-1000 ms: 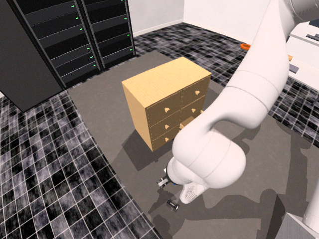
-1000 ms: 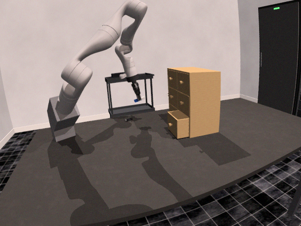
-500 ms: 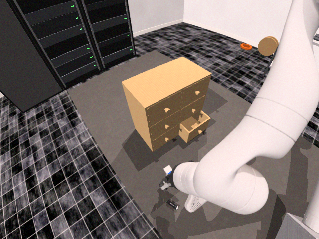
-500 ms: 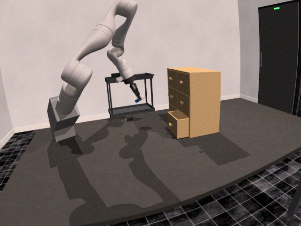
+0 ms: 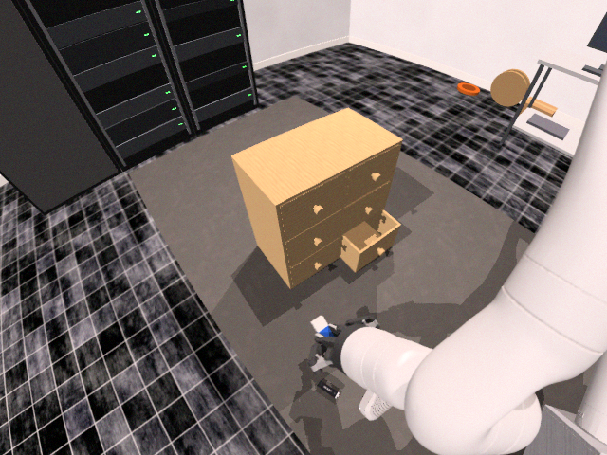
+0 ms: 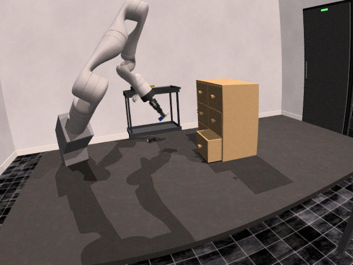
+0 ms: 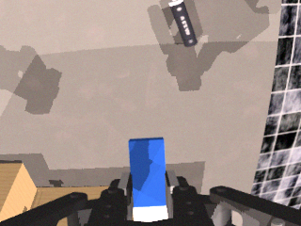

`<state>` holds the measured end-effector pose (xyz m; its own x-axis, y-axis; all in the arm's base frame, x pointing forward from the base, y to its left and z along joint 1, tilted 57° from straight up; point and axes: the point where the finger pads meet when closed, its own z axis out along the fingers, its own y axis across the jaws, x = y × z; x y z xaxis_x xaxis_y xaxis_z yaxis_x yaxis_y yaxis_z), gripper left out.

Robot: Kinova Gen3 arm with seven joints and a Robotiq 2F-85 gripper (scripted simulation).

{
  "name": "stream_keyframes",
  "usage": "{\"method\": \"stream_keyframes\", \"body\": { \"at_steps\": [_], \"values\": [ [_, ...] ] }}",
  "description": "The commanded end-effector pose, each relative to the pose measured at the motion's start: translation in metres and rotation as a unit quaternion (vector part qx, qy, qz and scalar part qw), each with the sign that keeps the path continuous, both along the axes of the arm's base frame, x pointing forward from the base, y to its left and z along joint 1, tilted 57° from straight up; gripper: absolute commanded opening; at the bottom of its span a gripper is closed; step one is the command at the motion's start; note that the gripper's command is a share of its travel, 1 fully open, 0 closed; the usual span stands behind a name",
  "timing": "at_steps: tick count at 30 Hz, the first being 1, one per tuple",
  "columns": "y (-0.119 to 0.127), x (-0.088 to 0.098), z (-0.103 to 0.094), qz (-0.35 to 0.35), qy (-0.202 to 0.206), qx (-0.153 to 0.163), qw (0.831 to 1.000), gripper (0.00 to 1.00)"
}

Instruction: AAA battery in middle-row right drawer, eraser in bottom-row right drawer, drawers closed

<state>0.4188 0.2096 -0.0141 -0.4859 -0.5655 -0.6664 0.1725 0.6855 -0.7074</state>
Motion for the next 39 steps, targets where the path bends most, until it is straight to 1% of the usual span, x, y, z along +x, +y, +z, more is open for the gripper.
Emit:
{"method": "stream_keyframes", "body": {
  "at_steps": [1, 4, 5, 6, 19, 21, 22, 23, 35, 38, 39],
  "values": [
    [-0.0004, -0.004, -0.0018, 0.023, -0.017, -0.011, 1.0, 0.19],
    [-0.0006, -0.004, -0.0019, 0.028, -0.022, -0.012, 0.999, 0.19],
    [-0.0007, -0.0041, -0.002, 0.035, -0.024, -0.02, 0.999, 0.19],
    [-0.0008, -0.0042, -0.002, 0.038, -0.032, -0.014, 0.999, 0.19],
    [-0.002, -0.0053, -0.0026, 0.104, -0.095, -0.03, 0.99, 0.19],
    [-0.002, -0.0053, -0.0026, 0.104, -0.095, -0.03, 0.99, 0.19],
    [-0.0008, -0.0052, -0.0034, 0.111, -0.097, -0.037, 0.988, 0.19],
    [-0.001, -0.0053, -0.0034, 0.115, -0.105, -0.031, 0.987, 0.19],
    [-0.0004, -0.0063, -0.0054, 0.174, -0.16, -0.042, 0.971, 0.19],
    [-0.0005, -0.0064, -0.0055, 0.178, -0.163, -0.044, 0.969, 0.19],
    [-0.0005, -0.0065, -0.0056, 0.182, -0.165, -0.051, 0.968, 0.19]
  ]
}}
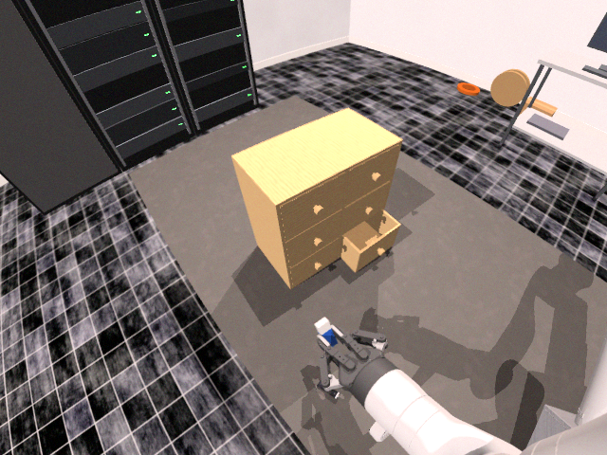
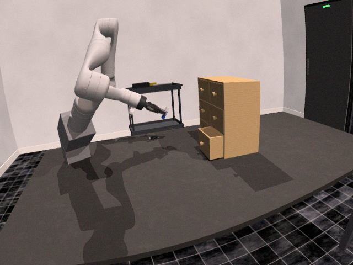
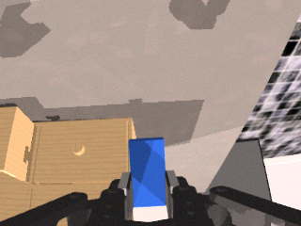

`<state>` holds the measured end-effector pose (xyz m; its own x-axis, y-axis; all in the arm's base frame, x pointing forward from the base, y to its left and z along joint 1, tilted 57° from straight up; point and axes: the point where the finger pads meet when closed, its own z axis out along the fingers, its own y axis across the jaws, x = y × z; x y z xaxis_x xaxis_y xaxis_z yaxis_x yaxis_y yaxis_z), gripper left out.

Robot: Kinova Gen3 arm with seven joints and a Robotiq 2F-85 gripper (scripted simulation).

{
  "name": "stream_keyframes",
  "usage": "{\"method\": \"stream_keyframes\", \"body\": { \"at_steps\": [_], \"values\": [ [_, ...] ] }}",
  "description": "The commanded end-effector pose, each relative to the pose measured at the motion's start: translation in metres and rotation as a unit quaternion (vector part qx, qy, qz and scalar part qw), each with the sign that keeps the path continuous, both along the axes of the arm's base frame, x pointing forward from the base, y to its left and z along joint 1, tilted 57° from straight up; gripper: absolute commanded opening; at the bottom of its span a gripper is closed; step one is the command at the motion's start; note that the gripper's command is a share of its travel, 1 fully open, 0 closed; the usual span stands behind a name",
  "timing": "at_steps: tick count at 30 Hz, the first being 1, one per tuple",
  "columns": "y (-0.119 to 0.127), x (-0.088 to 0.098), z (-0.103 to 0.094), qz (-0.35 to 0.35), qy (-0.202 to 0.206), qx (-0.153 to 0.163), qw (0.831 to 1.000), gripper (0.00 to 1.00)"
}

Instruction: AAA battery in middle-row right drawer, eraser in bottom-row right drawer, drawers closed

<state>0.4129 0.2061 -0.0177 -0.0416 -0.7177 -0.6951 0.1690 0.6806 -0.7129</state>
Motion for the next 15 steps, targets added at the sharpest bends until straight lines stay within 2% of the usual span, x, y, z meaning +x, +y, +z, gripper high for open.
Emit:
{"method": "stream_keyframes", "body": {
  "at_steps": [1, 3, 15],
  "values": [
    [0.0028, -0.0006, -0.0021, 0.018, -0.011, -0.01, 1.0, 0.19],
    [0.0027, -0.0007, -0.0022, 0.026, -0.019, -0.005, 0.999, 0.19],
    [0.0021, -0.0013, -0.0027, 0.053, -0.045, -0.018, 0.997, 0.19]
  ]
}}
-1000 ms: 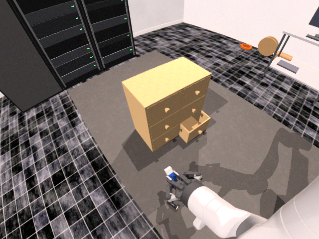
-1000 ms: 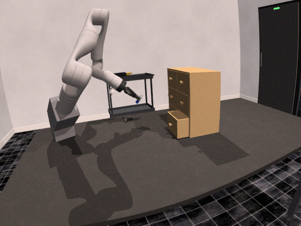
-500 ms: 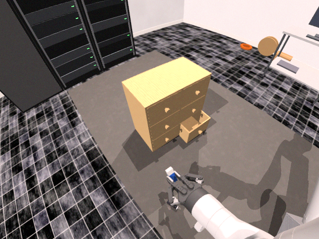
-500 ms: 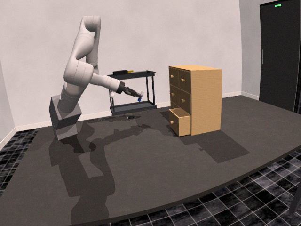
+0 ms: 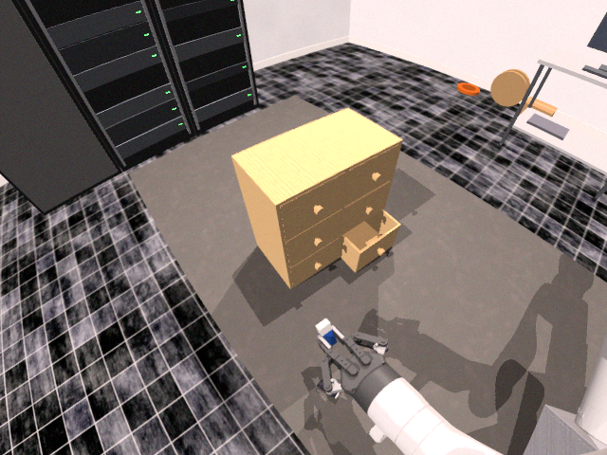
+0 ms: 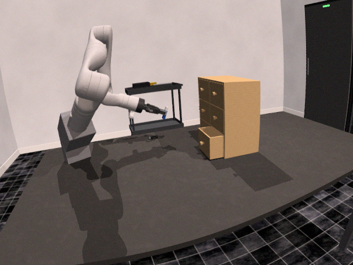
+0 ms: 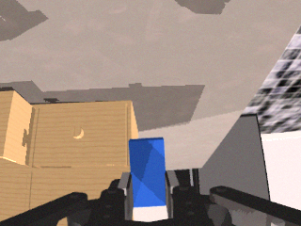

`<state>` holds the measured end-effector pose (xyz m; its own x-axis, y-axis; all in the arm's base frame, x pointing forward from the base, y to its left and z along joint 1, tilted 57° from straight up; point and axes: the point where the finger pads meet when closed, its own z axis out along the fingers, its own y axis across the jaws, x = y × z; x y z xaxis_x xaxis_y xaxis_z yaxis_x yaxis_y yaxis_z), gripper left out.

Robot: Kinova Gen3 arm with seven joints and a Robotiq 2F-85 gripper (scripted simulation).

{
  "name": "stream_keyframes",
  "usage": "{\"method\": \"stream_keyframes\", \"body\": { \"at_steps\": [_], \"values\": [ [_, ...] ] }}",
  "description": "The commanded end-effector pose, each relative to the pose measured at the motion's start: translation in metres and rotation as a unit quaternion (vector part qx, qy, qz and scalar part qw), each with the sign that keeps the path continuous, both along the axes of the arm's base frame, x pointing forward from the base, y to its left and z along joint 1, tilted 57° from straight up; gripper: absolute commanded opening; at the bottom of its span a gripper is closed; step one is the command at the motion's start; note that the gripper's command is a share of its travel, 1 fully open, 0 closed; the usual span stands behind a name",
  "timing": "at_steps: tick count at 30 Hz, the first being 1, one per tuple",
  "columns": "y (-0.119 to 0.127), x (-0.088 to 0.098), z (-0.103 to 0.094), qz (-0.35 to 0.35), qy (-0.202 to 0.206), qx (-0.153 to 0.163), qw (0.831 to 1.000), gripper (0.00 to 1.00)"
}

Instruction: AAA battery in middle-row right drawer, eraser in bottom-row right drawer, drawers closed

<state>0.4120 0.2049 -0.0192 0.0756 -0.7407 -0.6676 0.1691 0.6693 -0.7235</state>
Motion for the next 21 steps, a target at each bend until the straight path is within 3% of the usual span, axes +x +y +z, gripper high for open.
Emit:
{"method": "stream_keyframes", "body": {
  "at_steps": [1, 21],
  "values": [
    [0.0034, -0.0004, -0.0012, 0.011, -0.005, 0.0, 1.0, 0.19],
    [0.0032, -0.0007, -0.0014, 0.021, -0.015, -0.003, 1.0, 0.19]
  ]
}}
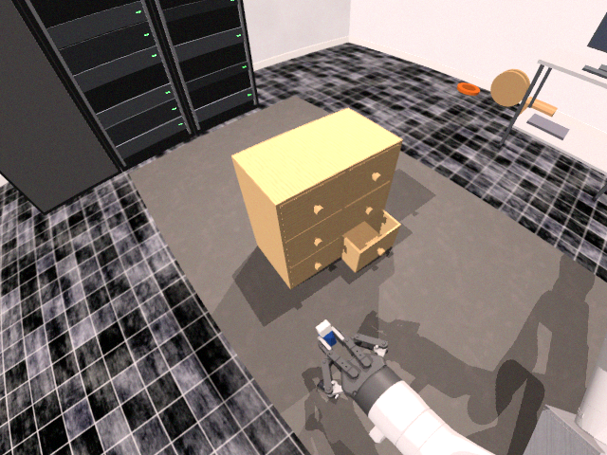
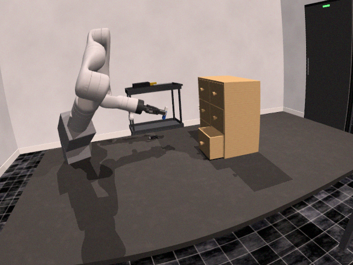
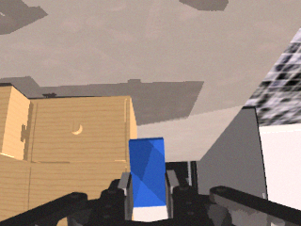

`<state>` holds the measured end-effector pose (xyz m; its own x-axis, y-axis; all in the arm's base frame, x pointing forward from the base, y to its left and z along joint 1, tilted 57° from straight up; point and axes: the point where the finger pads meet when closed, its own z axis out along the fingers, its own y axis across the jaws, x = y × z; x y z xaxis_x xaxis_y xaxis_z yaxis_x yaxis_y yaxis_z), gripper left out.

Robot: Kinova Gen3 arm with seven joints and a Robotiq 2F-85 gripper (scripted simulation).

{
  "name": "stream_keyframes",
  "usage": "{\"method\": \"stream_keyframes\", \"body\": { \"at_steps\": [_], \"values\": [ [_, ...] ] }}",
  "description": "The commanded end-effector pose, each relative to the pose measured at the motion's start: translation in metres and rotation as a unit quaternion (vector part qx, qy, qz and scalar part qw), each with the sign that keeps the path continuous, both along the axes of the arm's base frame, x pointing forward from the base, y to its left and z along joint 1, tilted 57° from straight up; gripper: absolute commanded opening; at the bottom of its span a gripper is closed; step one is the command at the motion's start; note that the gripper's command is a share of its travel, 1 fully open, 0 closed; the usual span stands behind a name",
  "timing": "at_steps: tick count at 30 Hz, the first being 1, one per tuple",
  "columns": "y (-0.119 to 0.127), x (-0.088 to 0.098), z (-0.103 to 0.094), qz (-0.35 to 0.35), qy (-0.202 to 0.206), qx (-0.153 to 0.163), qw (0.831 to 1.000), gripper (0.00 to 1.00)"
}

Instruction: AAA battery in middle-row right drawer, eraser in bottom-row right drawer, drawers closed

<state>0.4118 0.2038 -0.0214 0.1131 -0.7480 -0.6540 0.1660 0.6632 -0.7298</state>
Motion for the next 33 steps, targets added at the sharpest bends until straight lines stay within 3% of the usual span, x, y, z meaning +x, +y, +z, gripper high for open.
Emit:
{"method": "stream_keyframes", "body": {
  "at_steps": [1, 33],
  "values": [
    [0.0042, -0.0005, 0.0009, 0.006, -0.003, 0.005, 1.0, 0.19],
    [0.0012, 0.0004, 0.0053, 0.005, -0.004, 0.003, 1.0, 0.19]
  ]
}}
